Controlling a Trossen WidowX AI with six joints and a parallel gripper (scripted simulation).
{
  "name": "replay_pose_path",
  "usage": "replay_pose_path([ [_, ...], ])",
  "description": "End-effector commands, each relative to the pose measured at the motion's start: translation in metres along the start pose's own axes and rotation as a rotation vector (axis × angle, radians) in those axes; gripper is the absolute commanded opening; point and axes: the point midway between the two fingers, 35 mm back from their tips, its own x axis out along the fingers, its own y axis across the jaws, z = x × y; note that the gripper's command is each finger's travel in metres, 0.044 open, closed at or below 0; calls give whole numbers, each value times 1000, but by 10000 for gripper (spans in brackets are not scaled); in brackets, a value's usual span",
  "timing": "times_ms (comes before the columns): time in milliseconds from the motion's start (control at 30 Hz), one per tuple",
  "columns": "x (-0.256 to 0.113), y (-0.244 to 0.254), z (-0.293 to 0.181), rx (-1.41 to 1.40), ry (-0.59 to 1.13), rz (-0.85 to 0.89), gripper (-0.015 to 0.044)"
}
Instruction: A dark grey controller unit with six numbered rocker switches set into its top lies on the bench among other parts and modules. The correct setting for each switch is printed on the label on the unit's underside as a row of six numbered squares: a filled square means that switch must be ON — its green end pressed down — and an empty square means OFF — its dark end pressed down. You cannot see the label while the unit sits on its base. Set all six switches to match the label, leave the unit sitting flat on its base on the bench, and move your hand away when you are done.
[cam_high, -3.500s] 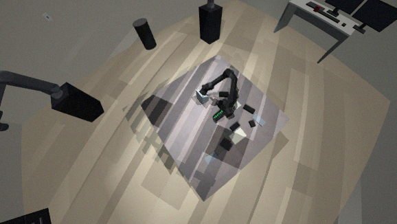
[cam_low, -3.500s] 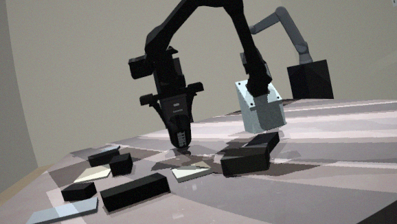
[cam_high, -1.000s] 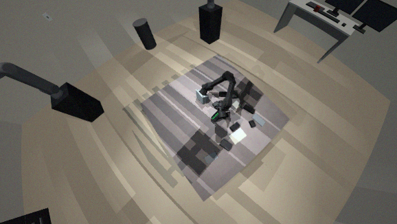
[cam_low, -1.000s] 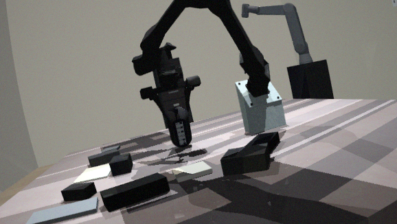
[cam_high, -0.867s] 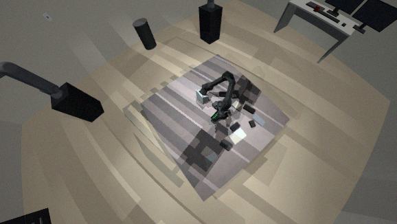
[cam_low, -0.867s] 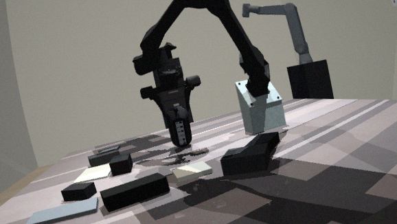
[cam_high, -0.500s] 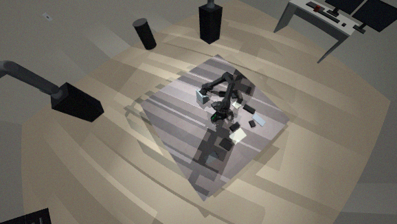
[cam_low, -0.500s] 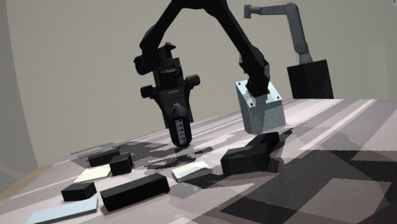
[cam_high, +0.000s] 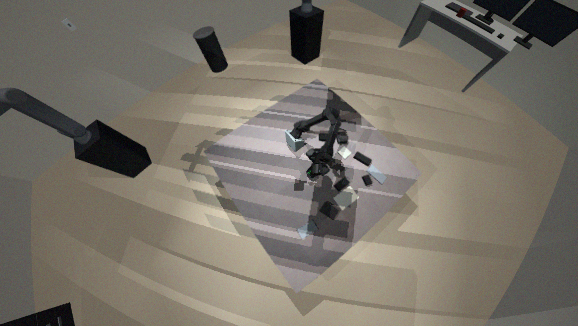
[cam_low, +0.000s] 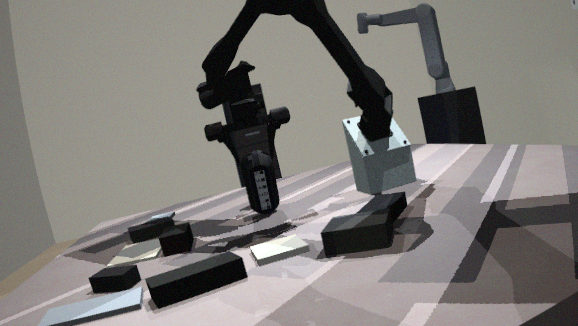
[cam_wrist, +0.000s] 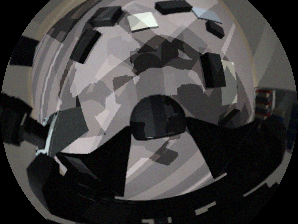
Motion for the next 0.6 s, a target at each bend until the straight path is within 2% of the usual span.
replay_pose_path([
  [0,-3,-2,-5,-5,-2,-4,337],
  [567,-9,-2,-19,-5,-37,-4,337],
])
